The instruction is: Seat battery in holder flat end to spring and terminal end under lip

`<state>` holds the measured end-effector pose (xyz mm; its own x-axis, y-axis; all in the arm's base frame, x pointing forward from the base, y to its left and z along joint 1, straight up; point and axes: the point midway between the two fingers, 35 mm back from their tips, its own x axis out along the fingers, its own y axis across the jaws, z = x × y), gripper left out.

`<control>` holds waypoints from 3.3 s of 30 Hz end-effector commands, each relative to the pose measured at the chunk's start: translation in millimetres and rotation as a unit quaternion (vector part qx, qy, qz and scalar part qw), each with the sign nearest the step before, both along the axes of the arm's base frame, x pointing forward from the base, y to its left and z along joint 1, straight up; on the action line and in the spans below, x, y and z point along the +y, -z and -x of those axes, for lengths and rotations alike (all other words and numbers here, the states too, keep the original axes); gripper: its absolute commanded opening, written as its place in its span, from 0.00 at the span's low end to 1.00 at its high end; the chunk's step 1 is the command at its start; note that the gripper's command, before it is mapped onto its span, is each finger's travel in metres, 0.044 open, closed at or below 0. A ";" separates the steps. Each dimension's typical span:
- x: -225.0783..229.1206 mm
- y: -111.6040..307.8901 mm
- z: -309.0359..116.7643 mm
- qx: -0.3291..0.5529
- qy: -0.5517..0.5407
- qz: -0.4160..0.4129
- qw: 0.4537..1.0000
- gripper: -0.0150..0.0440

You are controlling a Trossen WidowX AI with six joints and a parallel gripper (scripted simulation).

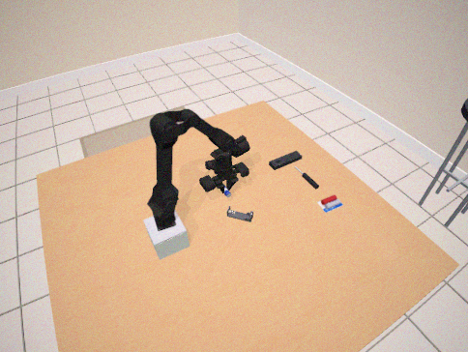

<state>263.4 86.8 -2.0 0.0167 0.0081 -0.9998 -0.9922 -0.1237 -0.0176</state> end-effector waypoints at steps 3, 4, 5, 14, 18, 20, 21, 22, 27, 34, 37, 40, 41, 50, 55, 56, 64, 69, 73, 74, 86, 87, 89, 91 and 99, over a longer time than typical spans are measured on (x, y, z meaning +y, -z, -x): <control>-10.6 -4.0 -6.2 0.000 0.151 -0.005 0.989 0.37; -12.9 -4.5 -7.0 0.000 0.179 -0.005 0.984 0.37; -15.1 -5.0 -7.8 0.000 0.208 -0.006 0.978 0.37; -36.6 -9.6 -14.4 0.002 0.454 -0.010 0.891 0.37; -45.9 -11.7 -16.5 0.003 0.554 -0.011 0.832 0.37; -50.6 -12.7 -17.5 0.003 0.601 -0.012 0.799 0.37; -53.0 -13.2 -17.9 0.003 0.624 -0.012 0.781 0.37; -55.3 -13.7 -18.4 0.003 0.646 -0.012 0.763 0.37; -67.4 -16.4 -20.3 0.004 0.750 -0.014 0.661 0.37; -84.3 -20.0 -22.0 0.005 0.868 -0.015 0.497 0.37; -91.5 -21.6 -22.4 0.005 0.908 -0.015 0.419 0.37; -97.1 -22.8 -22.8 0.004 0.934 -0.015 0.358 0.37; -97.5 -22.9 -22.8 0.004 0.935 -0.015 0.353 0.37; -97.9 -12.9 -24.9 -0.019 0.935 -0.026 0.353 0.37; -99.0 0.3 -27.0 -0.052 0.932 -0.045 0.356 0.37; -99.2 2.8 -27.3 -0.059 0.931 -0.049 0.356 0.37; -100.5 18.0 -27.8 -0.105 0.925 -0.078 0.357 0.37; -99.9 20.5 -27.6 -0.116 0.923 -0.083 0.357 0.37; -99.3 23.7 -27.3 -0.132 0.920 -0.090 0.357 0.37; -99.0 24.5 -27.1 -0.136 0.920 -0.092 0.357 0.37; -95.8 32.6 -24.0 -0.181 0.910 -0.116 0.354 0.37; -95.5 33.1 -23.7 -0.185 0.909 -0.118 0.354 0.37; -95.0 34.1 -23.0 -0.192 0.908 -0.122 0.353 0.37; -94.5 34.9 -22.2 -0.199 0.906 -0.126 0.352 0.37; -93.4 36.7 -19.8 -0.218 0.901 -0.140 0.348 0.37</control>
<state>286.2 -5.5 -37.4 0.3935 -0.3028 -0.8681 0.6436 0.7650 0.0249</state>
